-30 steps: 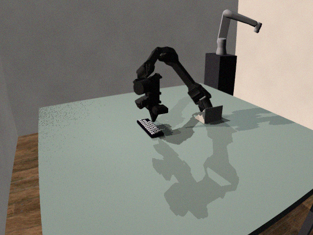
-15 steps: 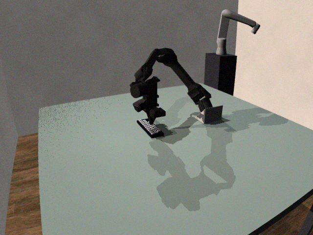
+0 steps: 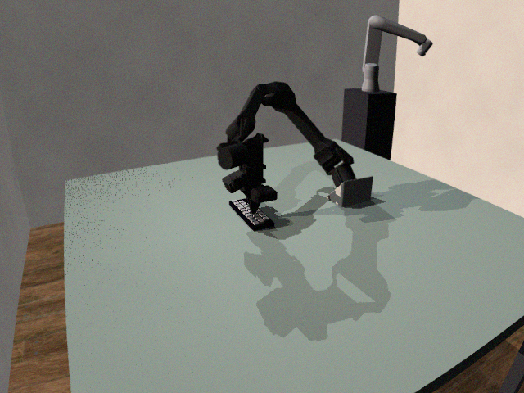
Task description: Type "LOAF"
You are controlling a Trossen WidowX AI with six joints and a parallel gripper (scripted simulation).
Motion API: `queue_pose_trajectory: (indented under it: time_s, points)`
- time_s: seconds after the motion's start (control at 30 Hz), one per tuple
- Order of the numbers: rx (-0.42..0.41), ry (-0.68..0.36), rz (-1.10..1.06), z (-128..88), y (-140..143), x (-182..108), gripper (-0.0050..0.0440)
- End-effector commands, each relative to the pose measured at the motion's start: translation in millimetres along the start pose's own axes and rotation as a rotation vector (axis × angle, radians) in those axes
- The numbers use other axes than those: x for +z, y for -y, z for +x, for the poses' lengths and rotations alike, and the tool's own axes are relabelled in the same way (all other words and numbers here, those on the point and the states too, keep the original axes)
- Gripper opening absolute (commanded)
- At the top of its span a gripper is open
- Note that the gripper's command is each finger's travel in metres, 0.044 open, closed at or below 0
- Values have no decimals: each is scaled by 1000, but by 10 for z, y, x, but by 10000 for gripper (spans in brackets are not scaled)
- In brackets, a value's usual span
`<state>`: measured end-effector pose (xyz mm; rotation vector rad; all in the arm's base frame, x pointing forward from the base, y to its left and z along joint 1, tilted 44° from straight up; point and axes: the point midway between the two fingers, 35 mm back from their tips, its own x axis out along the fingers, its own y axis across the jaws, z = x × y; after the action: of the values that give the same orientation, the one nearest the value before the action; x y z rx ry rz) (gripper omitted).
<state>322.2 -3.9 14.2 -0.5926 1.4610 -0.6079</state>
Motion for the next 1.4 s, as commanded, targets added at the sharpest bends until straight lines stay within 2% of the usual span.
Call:
queue_pose_trajectory:
  time_s: [0.0,1.23,1.37]
  points:
    - [-5,-2,-6,19,3,-10,0]
    - [-5,-2,-6,30,3,-10,0]
    - [-4,-2,-6,-102,0,-5,0]
